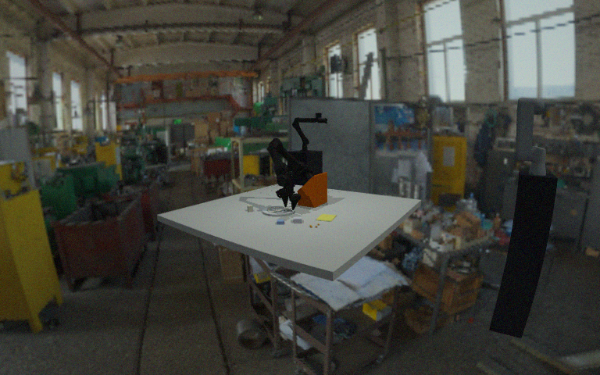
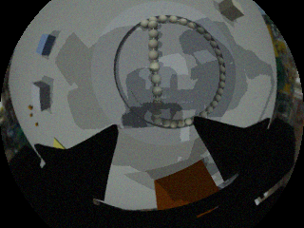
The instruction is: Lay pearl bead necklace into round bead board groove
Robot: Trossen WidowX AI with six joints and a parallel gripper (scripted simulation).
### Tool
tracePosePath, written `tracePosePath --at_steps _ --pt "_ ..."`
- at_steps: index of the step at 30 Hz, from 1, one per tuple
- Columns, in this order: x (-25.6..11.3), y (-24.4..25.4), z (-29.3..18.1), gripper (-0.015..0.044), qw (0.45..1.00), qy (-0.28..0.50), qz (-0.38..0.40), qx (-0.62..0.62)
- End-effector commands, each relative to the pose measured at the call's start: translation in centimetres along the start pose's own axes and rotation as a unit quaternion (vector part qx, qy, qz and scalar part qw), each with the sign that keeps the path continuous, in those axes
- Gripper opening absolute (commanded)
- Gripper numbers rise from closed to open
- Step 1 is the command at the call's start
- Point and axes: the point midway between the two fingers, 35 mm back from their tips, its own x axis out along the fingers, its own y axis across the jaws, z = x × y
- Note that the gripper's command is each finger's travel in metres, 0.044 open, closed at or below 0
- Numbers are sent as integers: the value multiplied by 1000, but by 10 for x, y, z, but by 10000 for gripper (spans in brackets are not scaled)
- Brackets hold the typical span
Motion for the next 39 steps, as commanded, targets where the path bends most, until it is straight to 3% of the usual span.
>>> tracePosePath --at_steps 1,8,13,39 --pt "-1 0 0 440 1000 -1 1 3" --pt "-32 -1 11 256 1000 -1 1 20" --pt "-29 -1 12 125 1000 -1 1 20" --pt "5 -1 12 120 1000 -1 1 20"
